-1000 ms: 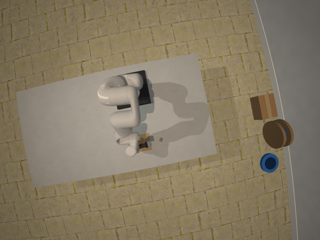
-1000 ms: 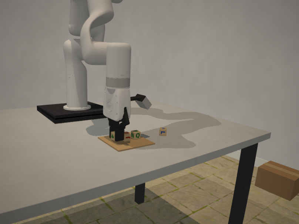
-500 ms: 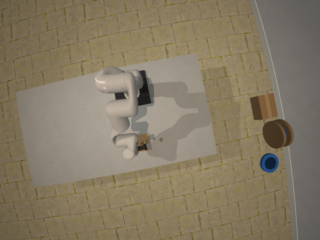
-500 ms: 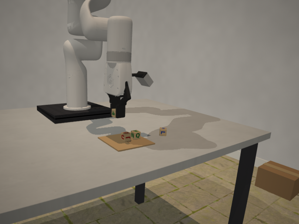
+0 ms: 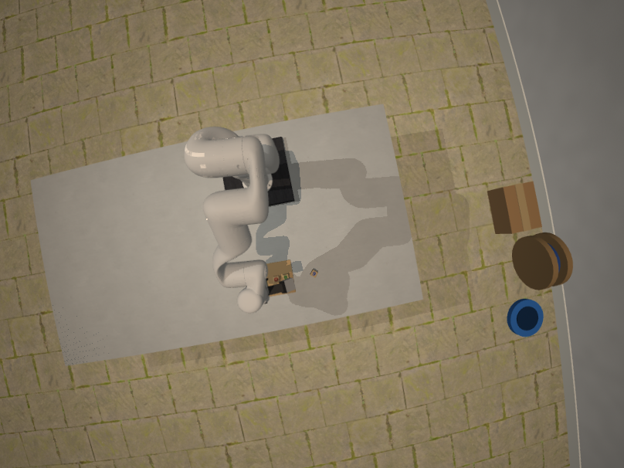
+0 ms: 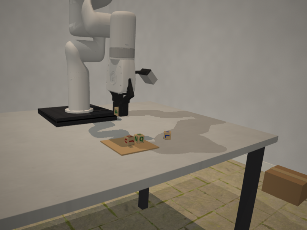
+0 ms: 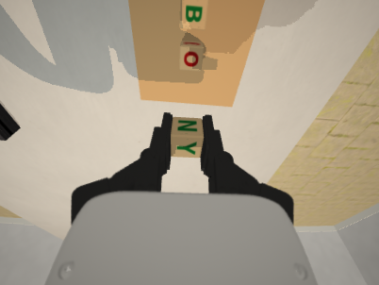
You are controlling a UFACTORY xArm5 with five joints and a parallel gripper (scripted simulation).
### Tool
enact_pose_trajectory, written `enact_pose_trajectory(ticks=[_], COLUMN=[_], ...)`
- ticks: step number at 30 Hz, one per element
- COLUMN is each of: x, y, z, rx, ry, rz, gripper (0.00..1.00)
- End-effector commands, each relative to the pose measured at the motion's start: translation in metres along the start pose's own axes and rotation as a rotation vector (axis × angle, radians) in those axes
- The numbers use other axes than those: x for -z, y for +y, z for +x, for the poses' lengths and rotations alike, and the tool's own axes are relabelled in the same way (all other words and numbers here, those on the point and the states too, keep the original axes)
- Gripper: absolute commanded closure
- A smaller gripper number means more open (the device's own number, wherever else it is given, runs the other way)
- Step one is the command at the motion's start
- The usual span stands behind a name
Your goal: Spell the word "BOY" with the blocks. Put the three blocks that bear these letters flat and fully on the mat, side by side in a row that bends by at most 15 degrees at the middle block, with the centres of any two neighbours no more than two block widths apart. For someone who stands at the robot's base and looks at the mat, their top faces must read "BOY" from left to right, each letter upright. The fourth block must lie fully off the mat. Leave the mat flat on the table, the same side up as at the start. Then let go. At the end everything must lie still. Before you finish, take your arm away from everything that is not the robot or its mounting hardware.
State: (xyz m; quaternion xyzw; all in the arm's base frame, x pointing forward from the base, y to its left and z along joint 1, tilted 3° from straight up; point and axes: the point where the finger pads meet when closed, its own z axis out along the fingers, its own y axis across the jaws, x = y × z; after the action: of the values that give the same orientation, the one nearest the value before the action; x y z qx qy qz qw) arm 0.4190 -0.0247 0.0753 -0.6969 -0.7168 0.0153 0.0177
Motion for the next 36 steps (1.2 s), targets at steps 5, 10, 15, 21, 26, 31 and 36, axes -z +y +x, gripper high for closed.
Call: enact_pose_trajectory(ticks=[5,10,15,21,26,31,36], x=[0.002,0.002,0.002,-0.001,-0.014,-0.035,-0.05], y=[0.003,0.003,0.003,0.003,0.003,0.003,0.003], z=[-0.002,-0.002,-0.002,-0.002,-0.001,-0.002,-0.002], rx=[-0.003,-0.003,-0.003,-0.003,-0.003,-0.003,-0.003], ry=[0.0,0.0,0.0,0.0,0.0,0.0,0.0], rz=[-0.004,-0.004,-0.004,-0.004,-0.004,-0.004,-0.004], gripper=[0.79,0.79,0.79,0.79,0.79,0.79,0.79])
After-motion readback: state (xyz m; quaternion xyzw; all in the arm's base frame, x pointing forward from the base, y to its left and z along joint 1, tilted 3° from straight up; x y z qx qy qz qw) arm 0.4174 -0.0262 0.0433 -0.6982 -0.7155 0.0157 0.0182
